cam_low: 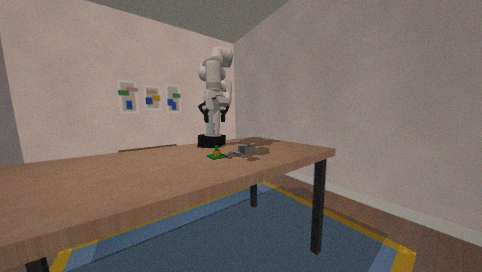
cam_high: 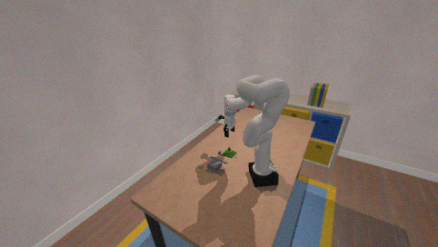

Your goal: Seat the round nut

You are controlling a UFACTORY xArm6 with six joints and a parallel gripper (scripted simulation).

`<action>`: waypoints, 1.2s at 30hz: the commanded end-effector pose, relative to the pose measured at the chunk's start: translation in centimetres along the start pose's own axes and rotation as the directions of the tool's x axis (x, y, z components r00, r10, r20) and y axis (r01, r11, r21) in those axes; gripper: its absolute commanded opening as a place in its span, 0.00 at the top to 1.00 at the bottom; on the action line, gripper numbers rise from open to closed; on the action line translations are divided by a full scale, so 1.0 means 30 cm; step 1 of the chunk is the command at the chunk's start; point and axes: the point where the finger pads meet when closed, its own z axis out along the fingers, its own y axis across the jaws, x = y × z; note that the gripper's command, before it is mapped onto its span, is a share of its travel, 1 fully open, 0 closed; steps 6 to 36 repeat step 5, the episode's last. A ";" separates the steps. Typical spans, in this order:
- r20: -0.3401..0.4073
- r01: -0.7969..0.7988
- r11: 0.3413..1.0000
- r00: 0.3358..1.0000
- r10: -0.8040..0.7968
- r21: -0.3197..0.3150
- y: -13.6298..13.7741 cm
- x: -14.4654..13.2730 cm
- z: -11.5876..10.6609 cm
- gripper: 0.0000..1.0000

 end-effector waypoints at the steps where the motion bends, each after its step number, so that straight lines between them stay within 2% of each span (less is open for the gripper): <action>1: -0.004 0.000 1.000 1.000 0.000 -0.002 0.002 0.005 -0.005 0.00; 36: -0.004 0.000 1.000 1.000 0.000 -0.002 0.002 0.005 -0.005 0.00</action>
